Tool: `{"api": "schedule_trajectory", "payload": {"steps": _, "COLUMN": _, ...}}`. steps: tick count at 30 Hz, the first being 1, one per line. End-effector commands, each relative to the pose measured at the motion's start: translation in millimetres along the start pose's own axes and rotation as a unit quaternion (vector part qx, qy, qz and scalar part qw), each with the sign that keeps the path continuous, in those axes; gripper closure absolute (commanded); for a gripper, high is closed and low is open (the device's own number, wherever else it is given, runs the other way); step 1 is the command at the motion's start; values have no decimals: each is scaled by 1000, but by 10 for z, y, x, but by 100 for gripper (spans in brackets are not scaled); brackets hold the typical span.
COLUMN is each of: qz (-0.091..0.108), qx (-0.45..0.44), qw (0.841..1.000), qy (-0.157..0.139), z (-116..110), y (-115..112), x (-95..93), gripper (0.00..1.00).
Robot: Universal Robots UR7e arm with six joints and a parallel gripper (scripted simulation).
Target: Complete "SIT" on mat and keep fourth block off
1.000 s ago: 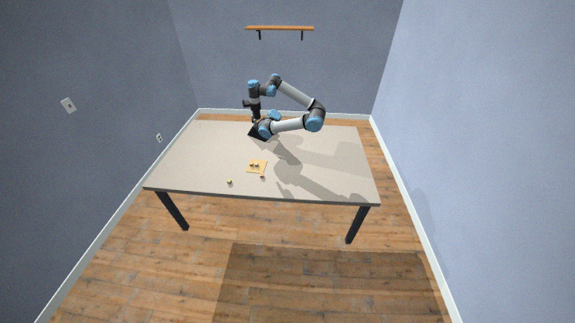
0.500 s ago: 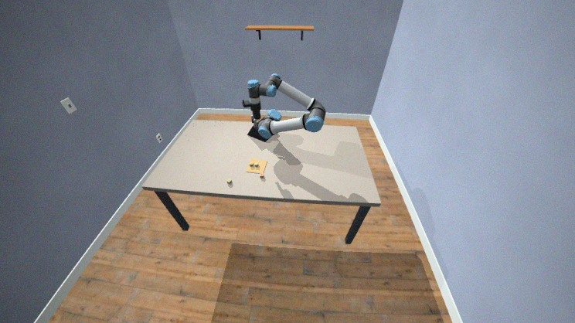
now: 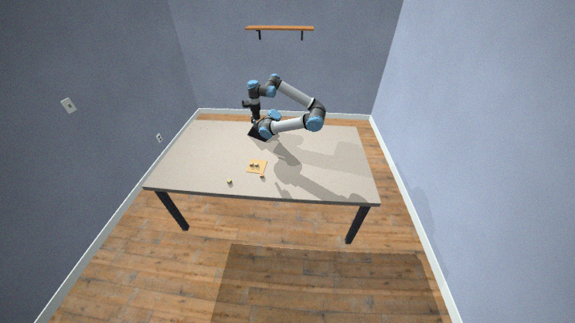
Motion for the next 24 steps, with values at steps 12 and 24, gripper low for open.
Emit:
{"api": "schedule_trajectory", "payload": {"steps": 12, "qz": -41, "qx": 9, "qw": 999, "qy": 29, "z": 398, "y": -185, "x": -139, "gripper": 0}}
{"api": "schedule_trajectory", "payload": {"steps": 24, "qz": -67, "qx": 33, "qw": 994, "qy": 76, "z": 834, "y": -701, "x": -417, "gripper": 0}}
Point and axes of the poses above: the point where the finger pads meet when closed, its own x axis back along the fingers, its own y axis across the jaws, z = x × y, the point moved 4 cm from there along x, back along the fingers, and after that the axes turned 1 degree about x, right-handed, at the moved point
